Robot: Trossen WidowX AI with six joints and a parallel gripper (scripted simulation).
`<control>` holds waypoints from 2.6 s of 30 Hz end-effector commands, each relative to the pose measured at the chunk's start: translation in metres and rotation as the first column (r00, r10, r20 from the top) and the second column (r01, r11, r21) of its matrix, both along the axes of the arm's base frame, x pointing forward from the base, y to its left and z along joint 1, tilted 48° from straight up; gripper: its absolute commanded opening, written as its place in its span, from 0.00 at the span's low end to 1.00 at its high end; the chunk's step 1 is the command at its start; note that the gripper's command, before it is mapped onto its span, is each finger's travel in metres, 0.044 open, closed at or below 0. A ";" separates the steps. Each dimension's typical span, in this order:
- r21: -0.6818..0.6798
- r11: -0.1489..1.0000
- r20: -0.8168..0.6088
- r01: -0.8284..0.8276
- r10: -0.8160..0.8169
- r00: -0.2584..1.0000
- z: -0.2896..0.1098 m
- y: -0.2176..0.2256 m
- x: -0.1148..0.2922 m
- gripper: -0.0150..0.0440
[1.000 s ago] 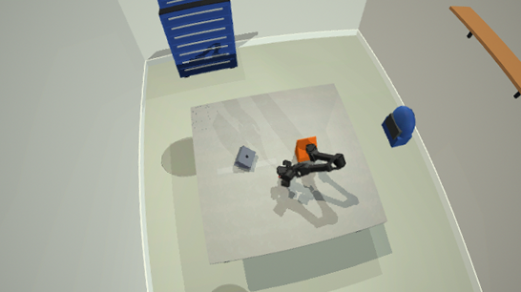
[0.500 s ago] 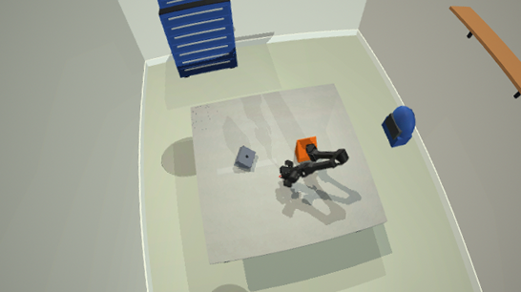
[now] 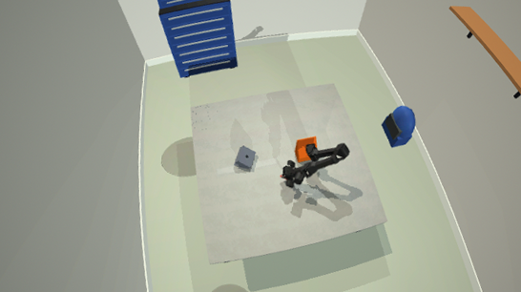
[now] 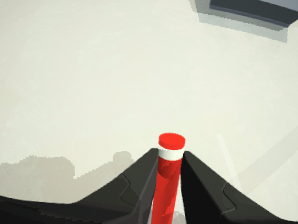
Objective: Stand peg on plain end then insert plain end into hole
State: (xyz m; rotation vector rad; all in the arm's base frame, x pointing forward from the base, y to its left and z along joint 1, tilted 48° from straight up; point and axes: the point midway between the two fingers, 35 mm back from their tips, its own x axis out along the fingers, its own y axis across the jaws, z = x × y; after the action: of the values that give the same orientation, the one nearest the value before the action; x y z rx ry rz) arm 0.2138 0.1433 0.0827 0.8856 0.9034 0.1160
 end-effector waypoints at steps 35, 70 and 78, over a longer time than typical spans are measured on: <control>-0.058 0.968 0.215 0.245 -0.228 0.950 0.006 0.000 -0.026 0.34; -0.068 0.895 0.396 0.442 -0.382 0.835 0.008 0.004 -0.047 0.34; -0.068 0.899 0.387 0.432 -0.376 0.842 0.006 0.005 -0.047 0.34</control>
State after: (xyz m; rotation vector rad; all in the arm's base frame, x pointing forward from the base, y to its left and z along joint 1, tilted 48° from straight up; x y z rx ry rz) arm 0.1667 0.1469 0.0897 0.8570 0.3557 -0.1528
